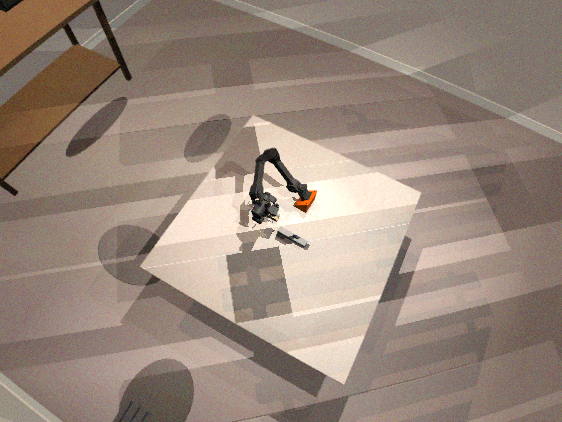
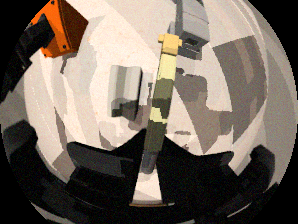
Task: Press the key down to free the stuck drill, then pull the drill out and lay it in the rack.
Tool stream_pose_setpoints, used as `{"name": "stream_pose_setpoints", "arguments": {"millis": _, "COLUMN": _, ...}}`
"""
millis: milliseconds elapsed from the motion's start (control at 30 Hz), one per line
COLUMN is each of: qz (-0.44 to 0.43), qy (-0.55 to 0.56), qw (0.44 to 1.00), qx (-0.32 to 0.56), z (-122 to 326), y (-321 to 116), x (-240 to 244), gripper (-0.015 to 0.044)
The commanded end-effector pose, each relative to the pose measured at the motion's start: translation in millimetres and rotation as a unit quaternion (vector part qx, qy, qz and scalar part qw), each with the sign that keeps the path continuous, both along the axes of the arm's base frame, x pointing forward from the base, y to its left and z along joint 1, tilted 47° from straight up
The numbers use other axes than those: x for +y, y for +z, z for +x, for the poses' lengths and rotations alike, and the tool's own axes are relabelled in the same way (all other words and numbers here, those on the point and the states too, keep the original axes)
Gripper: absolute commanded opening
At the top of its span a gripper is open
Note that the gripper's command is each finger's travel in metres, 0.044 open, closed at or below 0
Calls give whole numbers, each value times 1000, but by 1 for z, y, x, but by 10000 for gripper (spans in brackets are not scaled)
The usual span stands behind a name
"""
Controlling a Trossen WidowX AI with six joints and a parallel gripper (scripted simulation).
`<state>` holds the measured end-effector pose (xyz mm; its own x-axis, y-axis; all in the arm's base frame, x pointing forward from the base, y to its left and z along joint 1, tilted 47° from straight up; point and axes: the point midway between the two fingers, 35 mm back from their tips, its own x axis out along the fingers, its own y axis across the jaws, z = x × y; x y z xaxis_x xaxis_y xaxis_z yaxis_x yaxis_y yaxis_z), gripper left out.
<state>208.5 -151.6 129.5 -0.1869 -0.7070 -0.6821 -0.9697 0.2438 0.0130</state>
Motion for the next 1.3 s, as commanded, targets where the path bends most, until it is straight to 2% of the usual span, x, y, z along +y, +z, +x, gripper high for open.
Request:
{"name": "stream_pose_setpoints", "arguments": {"millis": 0, "qz": 0, "qy": 2, "qw": 1000, "qx": -1, "z": -7, "y": 1, "x": 1, "gripper": 0}}
{"name": "stream_pose_setpoints", "arguments": {"millis": 833, "qz": 0, "qy": 2, "qw": 1000, "qx": 0, "z": -42, "y": 7, "x": 3, "gripper": 0}}
{"name": "stream_pose_setpoints", "arguments": {"millis": 1267, "qz": -1, "qy": 2, "qw": 1000, "qx": -1, "z": -45, "y": -9, "x": -13, "gripper": 0}}
